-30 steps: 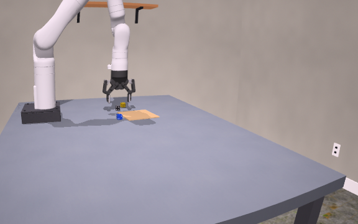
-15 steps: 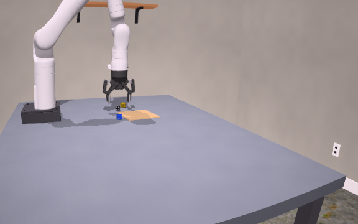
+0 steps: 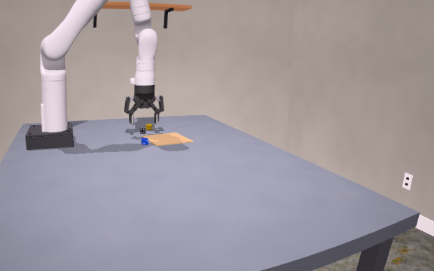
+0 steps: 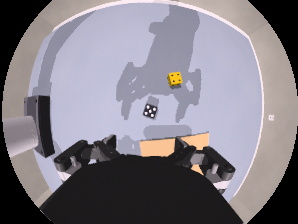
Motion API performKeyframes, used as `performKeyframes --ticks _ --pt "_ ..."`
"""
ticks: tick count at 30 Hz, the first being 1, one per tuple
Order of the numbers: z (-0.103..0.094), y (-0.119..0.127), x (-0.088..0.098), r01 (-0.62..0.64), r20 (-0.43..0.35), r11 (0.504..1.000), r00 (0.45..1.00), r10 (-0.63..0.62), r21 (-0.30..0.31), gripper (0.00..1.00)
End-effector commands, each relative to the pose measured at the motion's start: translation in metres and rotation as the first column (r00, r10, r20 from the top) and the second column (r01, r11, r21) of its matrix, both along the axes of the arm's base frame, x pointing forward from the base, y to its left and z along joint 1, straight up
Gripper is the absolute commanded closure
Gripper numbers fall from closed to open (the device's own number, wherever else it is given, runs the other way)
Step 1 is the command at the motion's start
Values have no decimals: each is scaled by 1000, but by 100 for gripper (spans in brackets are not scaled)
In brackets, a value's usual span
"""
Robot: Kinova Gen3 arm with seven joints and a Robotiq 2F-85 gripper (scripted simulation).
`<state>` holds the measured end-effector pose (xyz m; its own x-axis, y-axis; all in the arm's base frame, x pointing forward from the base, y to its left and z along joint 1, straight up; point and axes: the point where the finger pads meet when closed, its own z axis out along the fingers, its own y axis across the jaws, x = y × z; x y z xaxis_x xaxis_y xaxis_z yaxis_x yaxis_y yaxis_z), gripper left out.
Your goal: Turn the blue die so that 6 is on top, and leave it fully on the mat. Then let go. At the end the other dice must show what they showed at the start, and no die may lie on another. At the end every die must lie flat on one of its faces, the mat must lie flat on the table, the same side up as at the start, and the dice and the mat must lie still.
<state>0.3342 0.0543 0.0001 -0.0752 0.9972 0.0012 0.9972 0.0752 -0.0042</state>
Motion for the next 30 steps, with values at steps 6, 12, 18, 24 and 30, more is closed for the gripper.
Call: performKeyframes --ticks 6,12,18,24,30 --pt "0 0 0 0 1 1000 1000 0 0 0" --pt "0 1 1 0 1 1000 1000 0 0 0" --pt "0 15 9 0 1 1000 1000 0 0 0" --pt "0 33 20 0 1 1000 1000 0 0 0" --pt "0 57 34 0 1 1000 1000 0 0 0"
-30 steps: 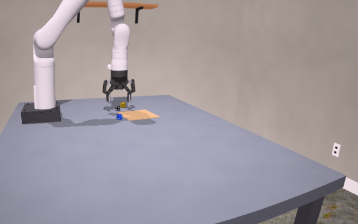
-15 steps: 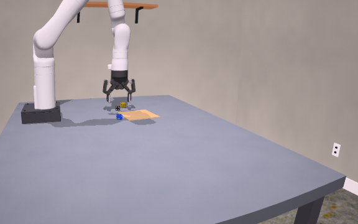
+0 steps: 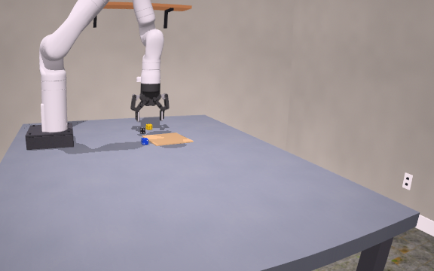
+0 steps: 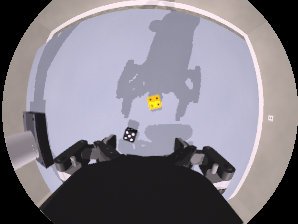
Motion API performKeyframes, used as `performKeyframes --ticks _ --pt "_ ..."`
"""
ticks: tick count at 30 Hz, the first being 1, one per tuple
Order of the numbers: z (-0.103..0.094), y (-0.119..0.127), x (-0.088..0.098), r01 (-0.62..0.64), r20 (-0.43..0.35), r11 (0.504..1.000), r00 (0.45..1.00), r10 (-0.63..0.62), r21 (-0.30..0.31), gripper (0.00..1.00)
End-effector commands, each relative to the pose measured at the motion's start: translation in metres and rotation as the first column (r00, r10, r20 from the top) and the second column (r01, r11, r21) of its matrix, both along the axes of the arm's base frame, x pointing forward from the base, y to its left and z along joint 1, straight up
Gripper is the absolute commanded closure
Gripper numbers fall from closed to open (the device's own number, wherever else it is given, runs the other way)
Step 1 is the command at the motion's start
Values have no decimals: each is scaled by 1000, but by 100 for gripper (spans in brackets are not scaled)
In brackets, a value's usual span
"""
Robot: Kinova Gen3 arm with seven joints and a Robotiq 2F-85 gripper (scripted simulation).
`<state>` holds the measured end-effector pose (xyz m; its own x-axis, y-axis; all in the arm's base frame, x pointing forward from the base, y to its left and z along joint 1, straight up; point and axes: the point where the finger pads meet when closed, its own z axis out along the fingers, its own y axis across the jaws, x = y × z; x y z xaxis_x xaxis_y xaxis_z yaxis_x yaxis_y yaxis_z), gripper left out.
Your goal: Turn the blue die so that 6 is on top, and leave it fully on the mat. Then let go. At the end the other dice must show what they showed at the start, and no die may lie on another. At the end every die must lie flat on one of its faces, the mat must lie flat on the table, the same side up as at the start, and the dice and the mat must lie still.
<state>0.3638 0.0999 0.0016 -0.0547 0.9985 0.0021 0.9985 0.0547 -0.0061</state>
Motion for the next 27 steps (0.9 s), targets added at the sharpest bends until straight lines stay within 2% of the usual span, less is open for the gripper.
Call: performKeyframes --ticks 1,27 --pt "-1 13 5 -21 3 1000 1000 21 0 0" --pt "-1 15 7 -21 3 1000 1000 21 0 0"
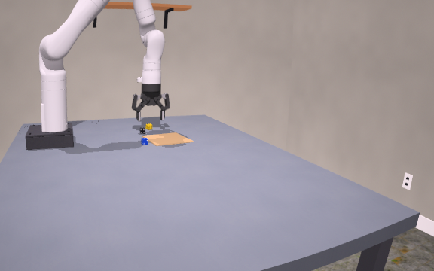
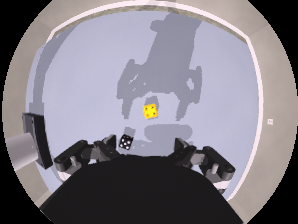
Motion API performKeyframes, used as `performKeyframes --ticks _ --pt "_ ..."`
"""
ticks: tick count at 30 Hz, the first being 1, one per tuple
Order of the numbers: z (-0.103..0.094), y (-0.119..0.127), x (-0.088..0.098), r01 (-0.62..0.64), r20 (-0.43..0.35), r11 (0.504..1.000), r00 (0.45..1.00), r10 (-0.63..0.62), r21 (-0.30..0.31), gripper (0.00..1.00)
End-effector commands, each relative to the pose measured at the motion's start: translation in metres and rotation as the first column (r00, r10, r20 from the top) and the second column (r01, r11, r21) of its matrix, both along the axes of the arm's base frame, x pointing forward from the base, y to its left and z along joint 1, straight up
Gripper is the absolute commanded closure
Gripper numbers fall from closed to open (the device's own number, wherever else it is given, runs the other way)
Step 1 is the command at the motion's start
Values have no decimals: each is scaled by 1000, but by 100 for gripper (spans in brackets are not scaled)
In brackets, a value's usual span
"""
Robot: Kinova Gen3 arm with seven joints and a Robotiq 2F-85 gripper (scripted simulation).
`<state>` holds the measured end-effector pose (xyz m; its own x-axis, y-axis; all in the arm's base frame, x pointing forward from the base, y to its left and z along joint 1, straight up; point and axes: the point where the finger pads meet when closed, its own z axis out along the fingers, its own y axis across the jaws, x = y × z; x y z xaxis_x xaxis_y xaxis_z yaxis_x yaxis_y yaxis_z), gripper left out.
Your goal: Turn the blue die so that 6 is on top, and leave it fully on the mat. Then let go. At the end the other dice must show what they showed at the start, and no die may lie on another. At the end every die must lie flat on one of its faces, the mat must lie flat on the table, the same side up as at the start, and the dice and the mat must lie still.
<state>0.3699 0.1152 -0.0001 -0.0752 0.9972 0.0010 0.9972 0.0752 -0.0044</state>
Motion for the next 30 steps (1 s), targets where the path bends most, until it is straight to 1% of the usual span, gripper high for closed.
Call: performKeyframes --ticks 1,21,25,30 --pt "1 0 0 0 1 1000 1000 0 1 0" --pt "2 0 1 0 1 1000 1000 0 1 0" --pt "11 0 1 0 1 1000 1000 0 1 0" --pt "35 0 1 0 1 1000 1000 0 1 0"
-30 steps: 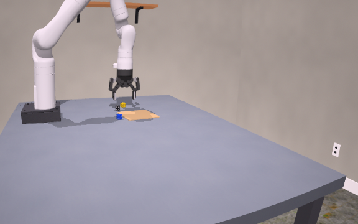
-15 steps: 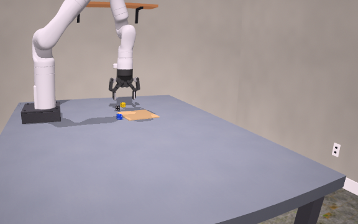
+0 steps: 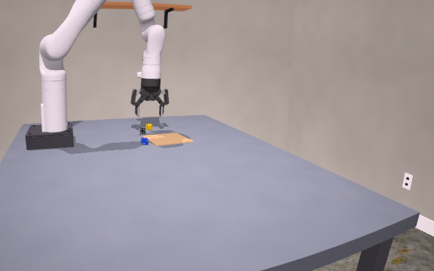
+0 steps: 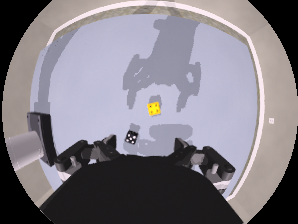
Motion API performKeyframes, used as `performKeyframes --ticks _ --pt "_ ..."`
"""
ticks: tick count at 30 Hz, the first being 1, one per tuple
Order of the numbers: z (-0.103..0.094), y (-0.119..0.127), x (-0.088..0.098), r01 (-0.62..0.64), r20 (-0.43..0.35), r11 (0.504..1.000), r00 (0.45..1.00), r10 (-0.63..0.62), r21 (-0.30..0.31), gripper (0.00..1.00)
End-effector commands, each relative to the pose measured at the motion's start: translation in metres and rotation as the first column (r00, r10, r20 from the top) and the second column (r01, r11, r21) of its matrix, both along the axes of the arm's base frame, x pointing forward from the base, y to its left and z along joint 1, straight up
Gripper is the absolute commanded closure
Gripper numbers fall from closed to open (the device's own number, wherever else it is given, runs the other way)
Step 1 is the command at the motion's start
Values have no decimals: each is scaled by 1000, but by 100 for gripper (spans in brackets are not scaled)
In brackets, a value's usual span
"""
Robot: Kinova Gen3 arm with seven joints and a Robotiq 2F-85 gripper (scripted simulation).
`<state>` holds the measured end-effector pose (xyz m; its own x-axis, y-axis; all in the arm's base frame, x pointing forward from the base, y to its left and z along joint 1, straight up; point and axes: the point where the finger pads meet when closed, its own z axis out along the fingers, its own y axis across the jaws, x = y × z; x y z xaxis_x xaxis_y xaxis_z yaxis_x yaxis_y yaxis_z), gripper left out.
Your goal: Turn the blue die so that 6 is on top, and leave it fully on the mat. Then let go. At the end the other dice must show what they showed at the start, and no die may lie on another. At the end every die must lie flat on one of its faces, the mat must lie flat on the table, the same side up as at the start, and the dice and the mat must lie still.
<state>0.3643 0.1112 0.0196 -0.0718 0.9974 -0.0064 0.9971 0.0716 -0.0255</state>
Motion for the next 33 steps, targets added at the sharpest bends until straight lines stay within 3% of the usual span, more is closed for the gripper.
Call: performKeyframes --ticks 1,4,11,16,33 --pt "21 4 6 -4 22 1000 1000 3 9 0" --pt "27 4 6 -4 22 1000 1000 3 9 0" --pt "67 4 6 -4 22 1000 1000 3 9 0" --pt "85 4 6 -4 22 1000 1000 3 9 0" --pt "90 3 6 -4 22 1000 1000 4 9 0"
